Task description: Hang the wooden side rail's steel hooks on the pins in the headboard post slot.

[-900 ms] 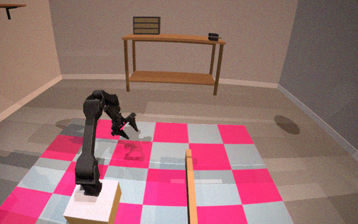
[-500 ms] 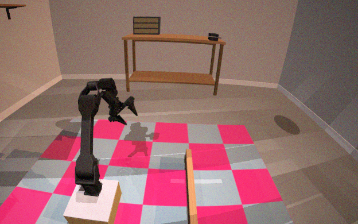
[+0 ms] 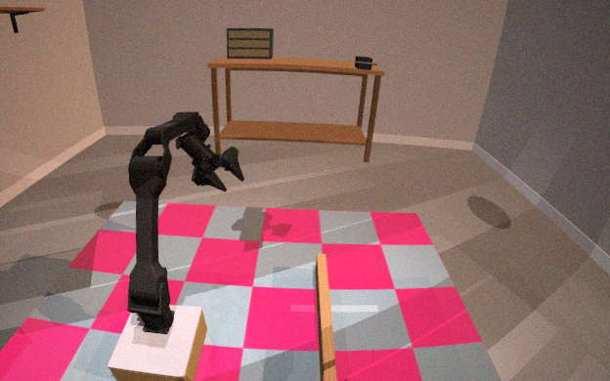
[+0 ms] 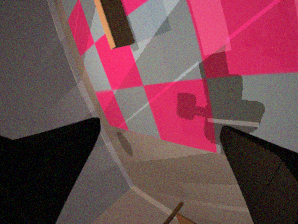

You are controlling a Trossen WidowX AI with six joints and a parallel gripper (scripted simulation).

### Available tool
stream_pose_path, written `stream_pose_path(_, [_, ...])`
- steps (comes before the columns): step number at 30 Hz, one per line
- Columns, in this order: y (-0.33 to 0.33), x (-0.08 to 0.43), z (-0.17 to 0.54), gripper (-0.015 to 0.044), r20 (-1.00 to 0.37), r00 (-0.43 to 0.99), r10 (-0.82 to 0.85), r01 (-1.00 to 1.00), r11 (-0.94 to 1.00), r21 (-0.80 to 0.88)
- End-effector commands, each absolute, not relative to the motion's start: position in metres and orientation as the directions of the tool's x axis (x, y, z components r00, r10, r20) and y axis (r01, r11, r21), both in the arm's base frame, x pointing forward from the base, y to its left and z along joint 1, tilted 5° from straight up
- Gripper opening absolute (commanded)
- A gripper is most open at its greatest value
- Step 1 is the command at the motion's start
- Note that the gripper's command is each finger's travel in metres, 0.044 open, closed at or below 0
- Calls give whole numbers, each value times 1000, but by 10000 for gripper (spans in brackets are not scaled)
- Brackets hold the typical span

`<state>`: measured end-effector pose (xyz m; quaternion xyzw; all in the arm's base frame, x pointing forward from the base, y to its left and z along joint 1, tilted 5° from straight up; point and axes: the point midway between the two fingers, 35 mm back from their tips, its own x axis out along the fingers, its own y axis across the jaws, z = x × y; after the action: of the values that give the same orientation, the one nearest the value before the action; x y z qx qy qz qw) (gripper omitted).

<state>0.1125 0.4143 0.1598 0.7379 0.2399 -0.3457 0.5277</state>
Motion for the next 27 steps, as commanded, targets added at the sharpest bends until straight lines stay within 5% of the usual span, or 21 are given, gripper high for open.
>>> stream_pose_path(1, [406, 158, 142, 440, -783, 622, -28, 620, -594, 514])
stream_pose_path(7, [388, 230, 113, 440, -798, 602, -8, 300, -924, 236])
stream_pose_path(13, [356, 294, 85, 440, -791, 611, 17, -83, -993, -85])
stream_pose_path(19, [311, 344, 63, 440, -762, 647, 23, -413, -829, -376])
stream_pose_path(27, [235, 396, 44, 440, -694, 720, 10, -649, -347, -677])
